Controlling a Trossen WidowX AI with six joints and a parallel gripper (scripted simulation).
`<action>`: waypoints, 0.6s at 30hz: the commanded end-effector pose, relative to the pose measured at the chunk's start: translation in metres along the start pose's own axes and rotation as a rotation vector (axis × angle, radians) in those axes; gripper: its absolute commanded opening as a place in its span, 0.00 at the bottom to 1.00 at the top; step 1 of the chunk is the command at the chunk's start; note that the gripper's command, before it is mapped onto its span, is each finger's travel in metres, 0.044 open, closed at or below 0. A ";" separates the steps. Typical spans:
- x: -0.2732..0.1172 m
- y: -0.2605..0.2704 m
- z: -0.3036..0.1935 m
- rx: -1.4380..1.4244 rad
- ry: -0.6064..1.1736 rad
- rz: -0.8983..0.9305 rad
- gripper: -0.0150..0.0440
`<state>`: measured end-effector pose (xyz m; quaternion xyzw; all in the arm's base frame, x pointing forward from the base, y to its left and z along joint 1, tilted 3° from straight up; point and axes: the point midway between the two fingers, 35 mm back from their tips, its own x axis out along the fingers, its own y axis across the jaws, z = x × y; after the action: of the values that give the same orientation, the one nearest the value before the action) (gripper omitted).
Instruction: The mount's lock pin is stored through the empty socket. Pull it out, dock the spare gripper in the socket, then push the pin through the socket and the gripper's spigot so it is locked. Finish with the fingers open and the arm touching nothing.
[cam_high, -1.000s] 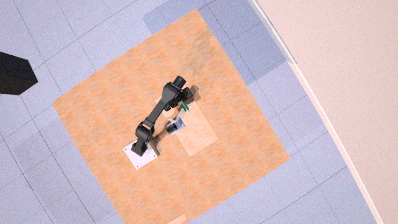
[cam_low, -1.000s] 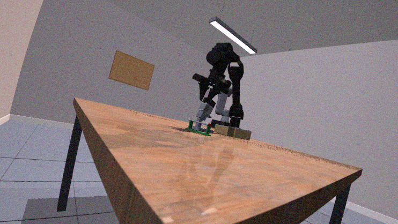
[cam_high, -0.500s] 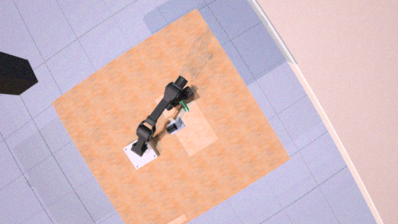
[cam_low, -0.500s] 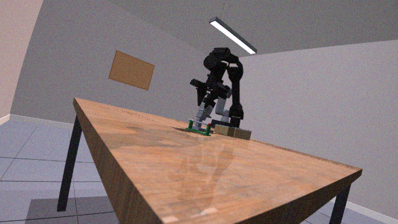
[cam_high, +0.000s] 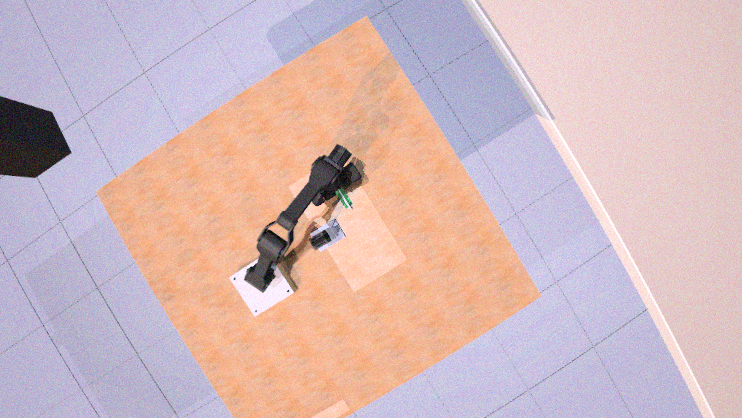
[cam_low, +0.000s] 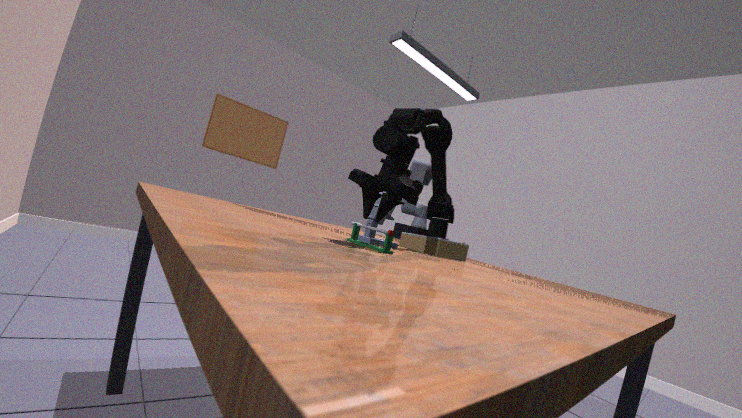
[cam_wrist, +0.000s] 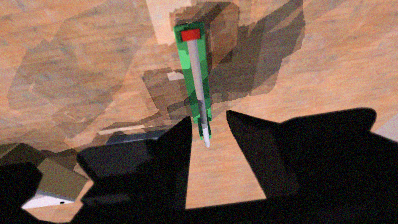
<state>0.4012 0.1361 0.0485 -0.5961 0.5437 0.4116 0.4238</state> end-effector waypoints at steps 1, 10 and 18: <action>0.010 0.002 0.002 -0.010 0.001 0.012 0.56; 0.024 0.003 0.006 -0.010 0.001 0.012 0.56; 0.037 0.004 0.009 -0.010 0.001 0.012 0.56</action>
<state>0.4020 0.1342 0.0189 -0.5959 0.5441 0.4119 0.4233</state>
